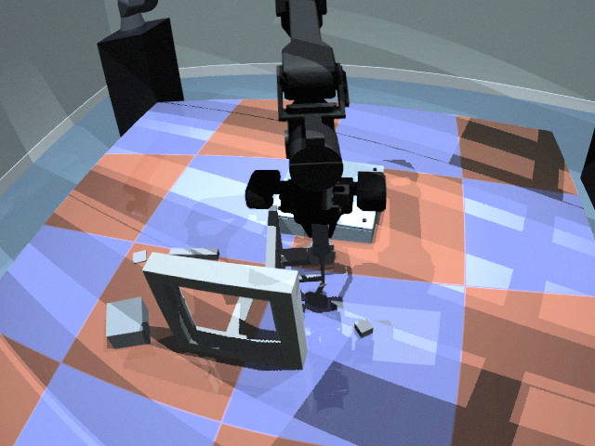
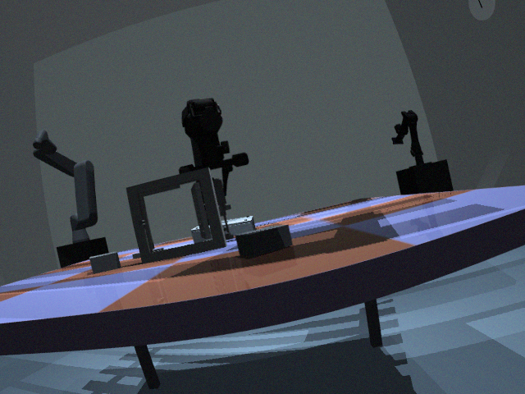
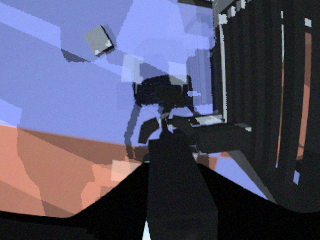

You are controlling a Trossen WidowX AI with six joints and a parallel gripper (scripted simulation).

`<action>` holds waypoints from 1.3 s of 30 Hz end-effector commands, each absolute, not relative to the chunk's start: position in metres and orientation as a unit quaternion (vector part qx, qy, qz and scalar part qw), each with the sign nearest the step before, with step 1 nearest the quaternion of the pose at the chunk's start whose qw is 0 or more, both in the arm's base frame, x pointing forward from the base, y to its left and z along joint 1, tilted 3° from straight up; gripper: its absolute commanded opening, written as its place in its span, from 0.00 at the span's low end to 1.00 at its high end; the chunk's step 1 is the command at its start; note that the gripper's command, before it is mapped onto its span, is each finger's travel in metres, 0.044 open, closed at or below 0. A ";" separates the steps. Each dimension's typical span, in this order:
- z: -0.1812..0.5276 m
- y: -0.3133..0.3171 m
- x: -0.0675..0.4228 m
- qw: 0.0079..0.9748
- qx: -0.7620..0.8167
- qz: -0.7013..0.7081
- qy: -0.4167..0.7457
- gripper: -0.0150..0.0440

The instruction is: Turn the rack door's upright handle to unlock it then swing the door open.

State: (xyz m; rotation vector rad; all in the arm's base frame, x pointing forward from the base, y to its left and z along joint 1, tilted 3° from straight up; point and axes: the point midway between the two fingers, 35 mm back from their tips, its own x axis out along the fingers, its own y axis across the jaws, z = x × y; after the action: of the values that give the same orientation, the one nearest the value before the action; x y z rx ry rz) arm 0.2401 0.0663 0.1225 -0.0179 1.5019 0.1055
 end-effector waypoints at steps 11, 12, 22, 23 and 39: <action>0.124 0.090 0.248 0.726 0.070 -0.027 0.683 0.28; 0.124 0.092 0.249 0.726 0.076 -0.032 0.683 0.28; 0.125 0.095 0.250 0.725 0.084 -0.040 0.683 0.28; 0.125 0.095 0.250 0.725 0.084 -0.040 0.683 0.28; 0.125 0.095 0.250 0.725 0.084 -0.040 0.683 0.74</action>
State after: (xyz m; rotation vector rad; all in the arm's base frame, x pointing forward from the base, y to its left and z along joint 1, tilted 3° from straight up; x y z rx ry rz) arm 0.2493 0.0955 0.1248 0.1834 1.5082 -0.0817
